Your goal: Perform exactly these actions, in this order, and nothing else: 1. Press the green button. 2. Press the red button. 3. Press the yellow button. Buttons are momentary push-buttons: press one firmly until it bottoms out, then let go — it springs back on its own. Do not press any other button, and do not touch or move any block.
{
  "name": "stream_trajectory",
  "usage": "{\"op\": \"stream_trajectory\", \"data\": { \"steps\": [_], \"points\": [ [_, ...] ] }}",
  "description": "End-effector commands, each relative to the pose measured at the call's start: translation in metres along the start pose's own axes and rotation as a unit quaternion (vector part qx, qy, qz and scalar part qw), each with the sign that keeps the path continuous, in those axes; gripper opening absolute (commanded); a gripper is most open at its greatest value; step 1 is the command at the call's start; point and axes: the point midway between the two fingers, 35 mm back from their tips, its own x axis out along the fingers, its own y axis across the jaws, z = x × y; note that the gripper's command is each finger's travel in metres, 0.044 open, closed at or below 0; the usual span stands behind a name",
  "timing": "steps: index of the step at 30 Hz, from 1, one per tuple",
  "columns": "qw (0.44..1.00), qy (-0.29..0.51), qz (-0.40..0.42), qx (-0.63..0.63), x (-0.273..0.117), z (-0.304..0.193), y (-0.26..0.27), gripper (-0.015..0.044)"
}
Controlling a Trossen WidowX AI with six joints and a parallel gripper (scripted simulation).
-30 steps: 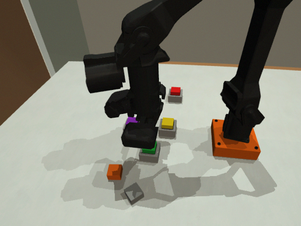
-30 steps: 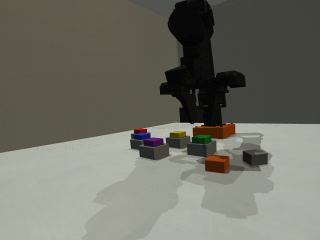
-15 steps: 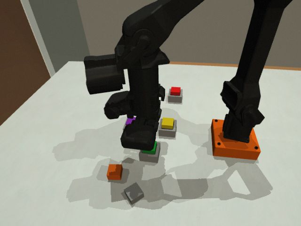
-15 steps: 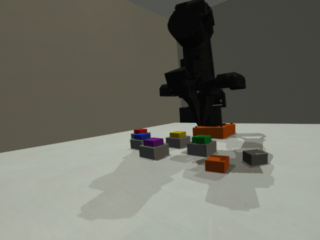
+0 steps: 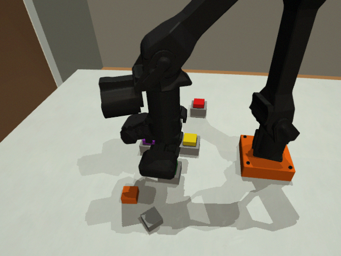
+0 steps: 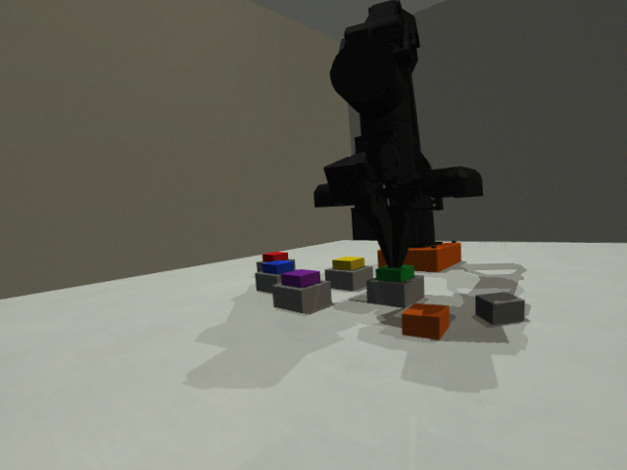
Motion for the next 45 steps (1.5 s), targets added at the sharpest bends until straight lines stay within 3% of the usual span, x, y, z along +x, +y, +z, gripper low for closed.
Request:
{"op": "stream_trajectory", "data": {
  "steps": [1, 20, 24, 30, 35, 40, 45],
  "points": [
    [1.000, 0.004, -0.003, -0.002, 0.008, -0.002, -0.001, 0.0020],
    [1.000, 0.004, -0.003, -0.002, 0.009, -0.002, -0.001, 0.0020],
    [1.000, 0.003, -0.002, -0.002, -0.023, -0.001, -0.001, 0.0020],
    [1.000, 0.004, -0.003, -0.002, -0.034, -0.001, -0.001, 0.0020],
    [1.000, 0.004, -0.002, -0.002, -0.086, -0.001, 0.000, 0.0020],
    [1.000, 0.003, -0.002, -0.002, -0.088, 0.000, -0.002, 0.0020],
    [1.000, 0.002, -0.003, -0.002, -0.088, 0.014, -0.052, 0.0020]
  ]
}}
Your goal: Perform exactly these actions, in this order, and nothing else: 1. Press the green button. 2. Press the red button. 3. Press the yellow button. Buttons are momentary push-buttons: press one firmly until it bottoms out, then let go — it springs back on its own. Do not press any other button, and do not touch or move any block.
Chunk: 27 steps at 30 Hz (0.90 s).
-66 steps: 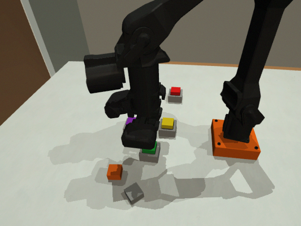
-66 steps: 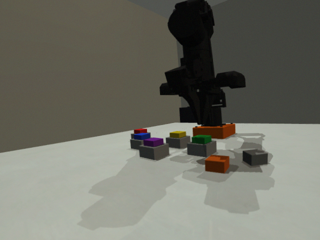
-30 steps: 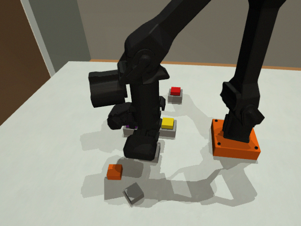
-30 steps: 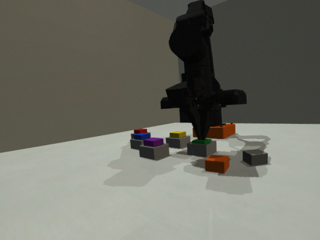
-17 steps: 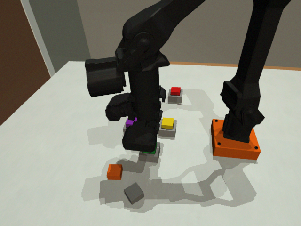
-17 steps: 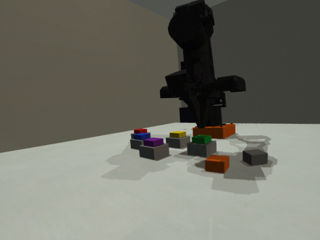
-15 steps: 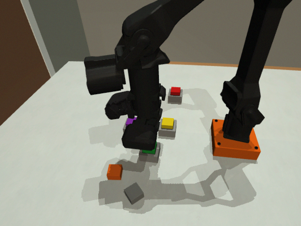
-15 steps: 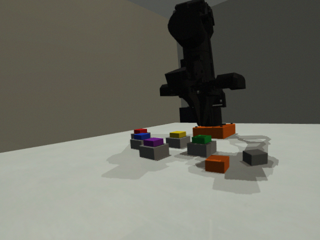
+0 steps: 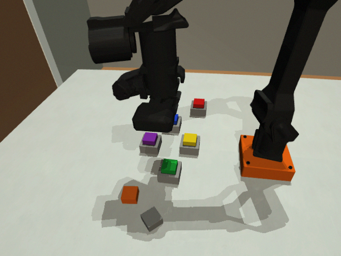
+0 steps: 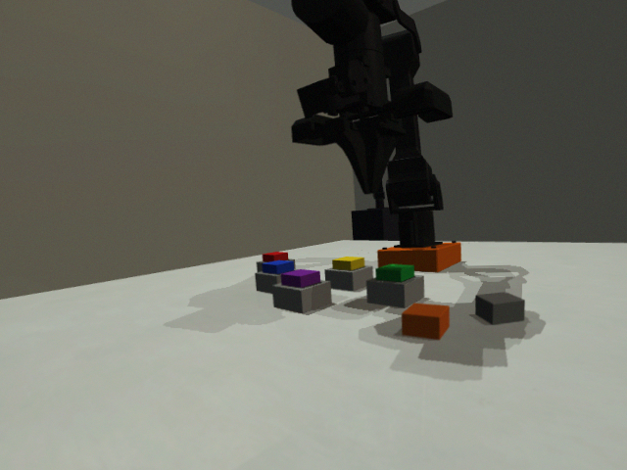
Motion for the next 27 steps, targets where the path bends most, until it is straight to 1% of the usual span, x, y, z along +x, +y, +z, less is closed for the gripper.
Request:
{"op": "stream_trajectory", "data": {
  "steps": [1, 9, 18, 23, 25, 27],
  "points": [
    [1.000, -0.004, -0.001, 0.006, -0.004, 0.009, -0.040, 0.0020],
    [1.000, -0.005, -0.005, 0.006, -0.005, 0.001, -0.137, 0.0020],
    [1.000, -0.001, -0.012, 0.006, -0.006, -0.050, -0.232, 0.0020],
    [1.000, -0.001, -0.013, 0.006, -0.004, -0.055, -0.238, 0.0020],
    [1.000, -0.001, -0.013, 0.006, 0.012, -0.054, -0.240, 0.0020],
    [1.000, -0.001, -0.013, 0.006, 0.038, -0.054, -0.240, 0.0020]
  ]
}}
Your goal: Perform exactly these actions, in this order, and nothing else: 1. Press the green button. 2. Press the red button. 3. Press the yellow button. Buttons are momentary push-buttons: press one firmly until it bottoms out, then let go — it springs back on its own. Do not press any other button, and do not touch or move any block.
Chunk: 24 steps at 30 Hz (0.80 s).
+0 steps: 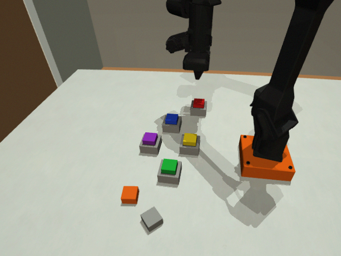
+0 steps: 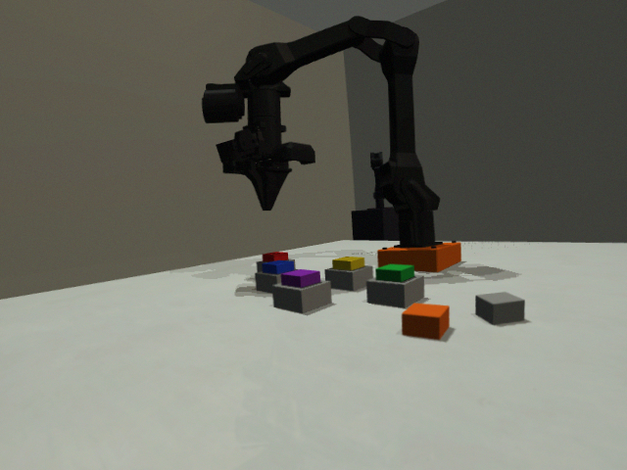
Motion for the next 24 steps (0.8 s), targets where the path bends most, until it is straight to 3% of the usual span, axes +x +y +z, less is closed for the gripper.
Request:
{"op": "stream_trajectory", "data": {
  "steps": [1, 24],
  "points": [
    [1.000, 0.012, 0.009, -0.003, 0.040, -0.006, 0.003, 0.0020],
    [1.000, 0.012, 0.009, -0.003, 0.077, -0.007, 0.004, 0.0020]
  ]
}}
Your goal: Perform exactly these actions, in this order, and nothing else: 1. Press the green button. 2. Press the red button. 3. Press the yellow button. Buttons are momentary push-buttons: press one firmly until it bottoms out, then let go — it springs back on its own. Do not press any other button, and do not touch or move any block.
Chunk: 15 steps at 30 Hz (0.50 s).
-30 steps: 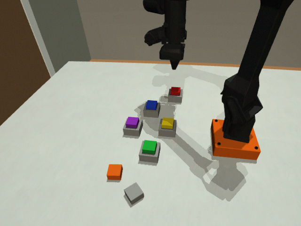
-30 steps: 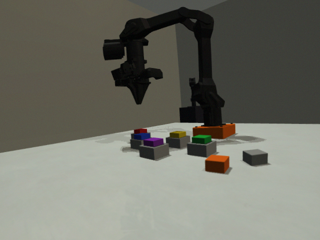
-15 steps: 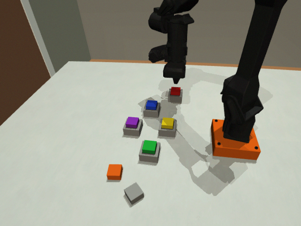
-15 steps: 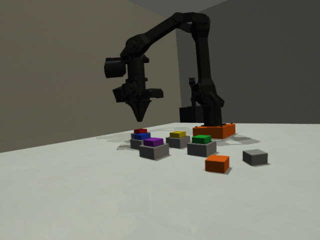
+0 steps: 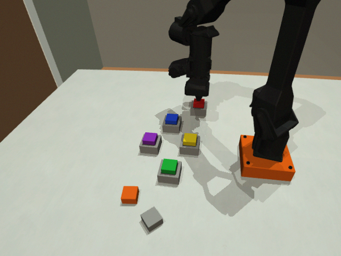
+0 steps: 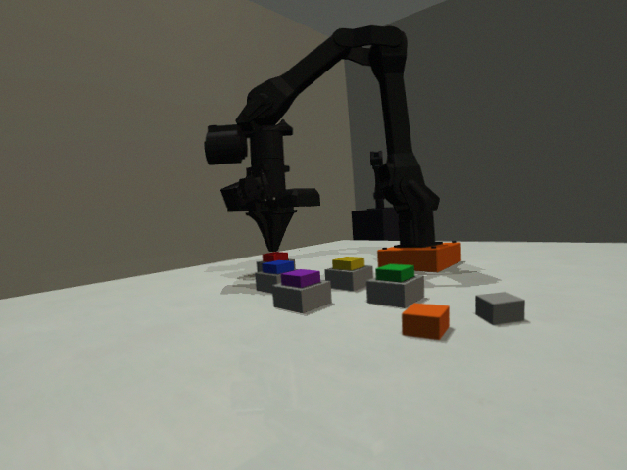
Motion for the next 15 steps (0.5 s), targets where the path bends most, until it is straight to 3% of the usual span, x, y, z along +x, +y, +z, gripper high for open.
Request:
{"op": "stream_trajectory", "data": {
  "steps": [1, 15],
  "points": [
    [1.000, 0.004, 0.002, -0.002, 0.0086, -0.0016, 0.0013, 0.0020],
    [1.000, 0.004, 0.002, -0.002, 0.0126, -0.0019, 0.0015, 0.0020]
  ]
}}
